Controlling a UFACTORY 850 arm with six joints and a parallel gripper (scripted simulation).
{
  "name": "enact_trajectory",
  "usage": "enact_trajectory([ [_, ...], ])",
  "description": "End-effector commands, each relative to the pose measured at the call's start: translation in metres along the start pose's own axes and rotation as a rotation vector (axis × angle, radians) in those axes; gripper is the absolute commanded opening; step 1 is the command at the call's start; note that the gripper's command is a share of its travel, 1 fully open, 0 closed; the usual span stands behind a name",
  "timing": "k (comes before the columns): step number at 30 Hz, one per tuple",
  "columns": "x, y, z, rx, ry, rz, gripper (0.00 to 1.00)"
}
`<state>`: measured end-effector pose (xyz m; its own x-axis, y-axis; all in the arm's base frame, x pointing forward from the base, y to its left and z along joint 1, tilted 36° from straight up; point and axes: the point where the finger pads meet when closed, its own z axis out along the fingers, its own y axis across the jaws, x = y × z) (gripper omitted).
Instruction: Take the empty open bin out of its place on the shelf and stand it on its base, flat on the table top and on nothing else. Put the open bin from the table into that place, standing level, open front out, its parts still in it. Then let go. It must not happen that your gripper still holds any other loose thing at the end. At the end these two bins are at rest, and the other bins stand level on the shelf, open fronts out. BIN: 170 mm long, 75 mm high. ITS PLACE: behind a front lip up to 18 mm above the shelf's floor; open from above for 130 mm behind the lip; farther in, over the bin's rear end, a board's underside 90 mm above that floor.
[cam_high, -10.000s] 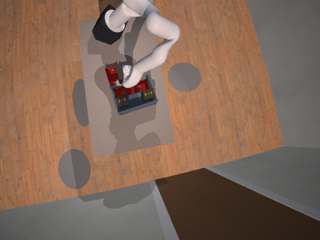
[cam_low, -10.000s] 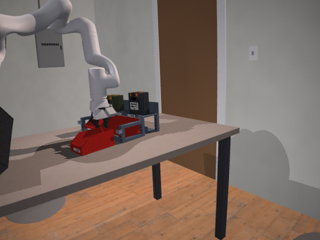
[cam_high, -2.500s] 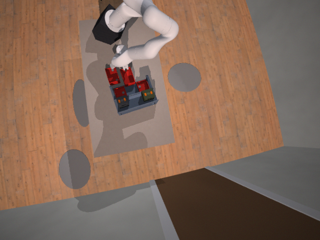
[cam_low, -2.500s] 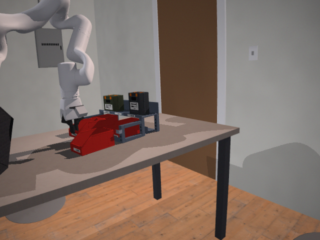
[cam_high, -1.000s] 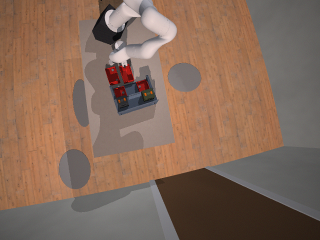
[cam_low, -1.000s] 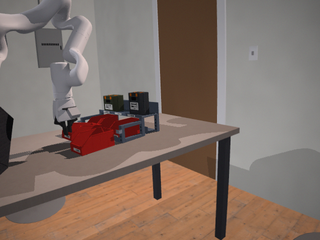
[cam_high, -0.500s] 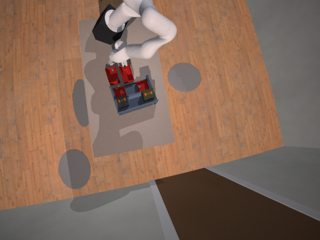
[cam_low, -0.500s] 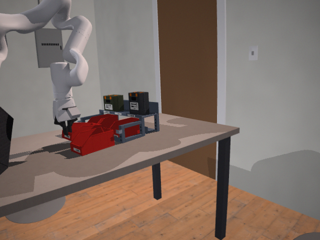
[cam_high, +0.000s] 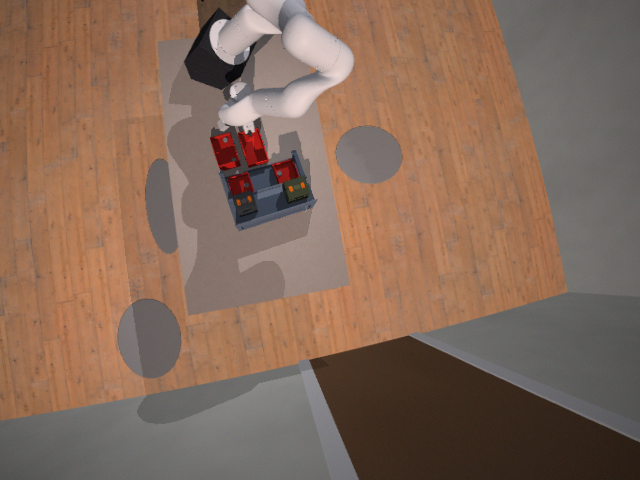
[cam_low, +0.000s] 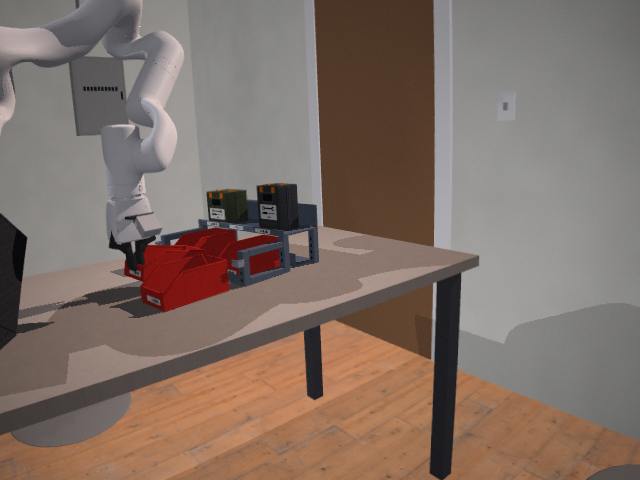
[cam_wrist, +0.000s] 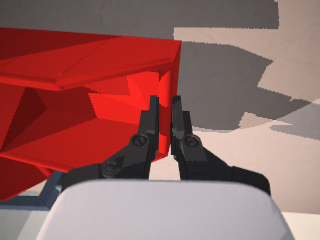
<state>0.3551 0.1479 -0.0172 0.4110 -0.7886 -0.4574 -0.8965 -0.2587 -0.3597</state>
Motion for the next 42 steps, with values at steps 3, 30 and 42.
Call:
enact_trajectory([
  [3,0.0,-0.001,0.0,0.001,0.0,0.0,0.0],
  [30,0.0,-0.001,0.002,0.001,0.0,0.0,0.0],
  [42,0.0,-0.001,0.012,0.001,0.0,0.0,0.0],
])
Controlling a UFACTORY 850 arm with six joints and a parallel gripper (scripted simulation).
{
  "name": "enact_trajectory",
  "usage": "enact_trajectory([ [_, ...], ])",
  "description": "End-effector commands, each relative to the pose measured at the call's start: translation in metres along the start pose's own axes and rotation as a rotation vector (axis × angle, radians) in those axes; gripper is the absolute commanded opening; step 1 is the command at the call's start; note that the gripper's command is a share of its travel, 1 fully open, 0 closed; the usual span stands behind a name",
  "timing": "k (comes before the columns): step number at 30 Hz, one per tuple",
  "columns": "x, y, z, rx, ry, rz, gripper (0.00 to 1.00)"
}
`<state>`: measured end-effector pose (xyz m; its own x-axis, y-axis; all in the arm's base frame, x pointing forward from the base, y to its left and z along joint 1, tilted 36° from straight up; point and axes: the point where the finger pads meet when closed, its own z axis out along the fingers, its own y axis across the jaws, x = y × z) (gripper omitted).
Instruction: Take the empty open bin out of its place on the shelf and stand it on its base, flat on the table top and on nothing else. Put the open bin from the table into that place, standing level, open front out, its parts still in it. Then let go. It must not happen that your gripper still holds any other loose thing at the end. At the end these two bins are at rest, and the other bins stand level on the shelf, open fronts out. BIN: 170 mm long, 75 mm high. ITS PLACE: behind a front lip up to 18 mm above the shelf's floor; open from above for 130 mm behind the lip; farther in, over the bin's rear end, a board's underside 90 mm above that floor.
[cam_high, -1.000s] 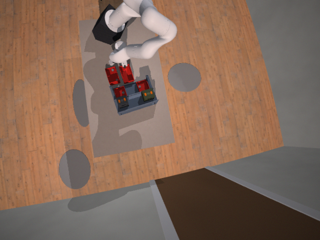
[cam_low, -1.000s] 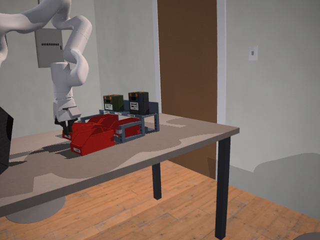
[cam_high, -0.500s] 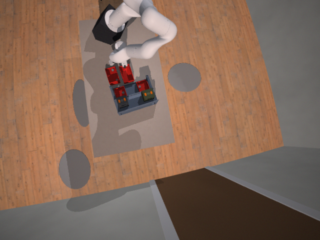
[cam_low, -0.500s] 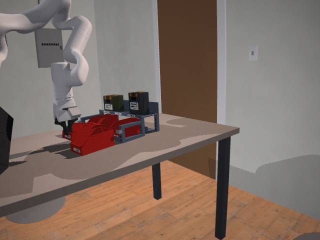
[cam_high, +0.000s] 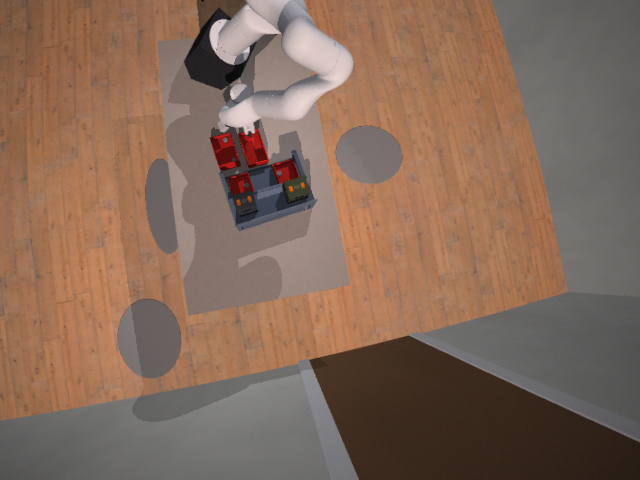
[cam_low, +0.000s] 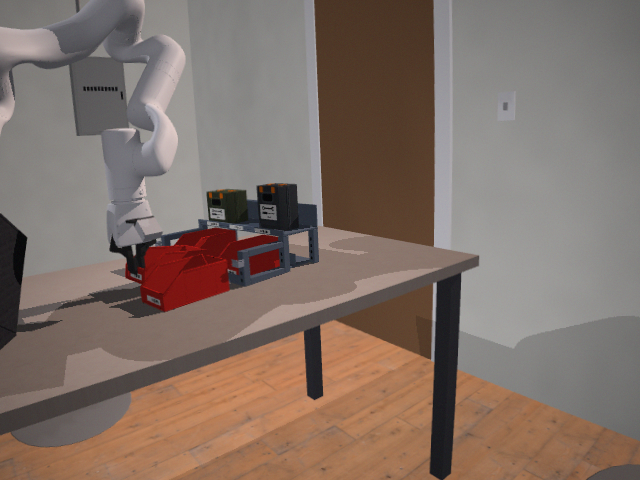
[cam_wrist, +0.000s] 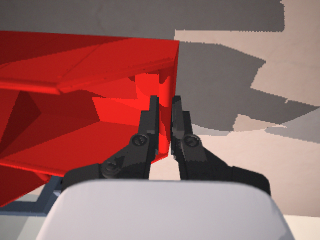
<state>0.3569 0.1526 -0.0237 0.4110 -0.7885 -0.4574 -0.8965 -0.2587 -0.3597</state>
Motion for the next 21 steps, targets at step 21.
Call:
enact_trajectory([
  [21,0.0,0.0,0.022,0.001,0.0,0.0,0.0],
])
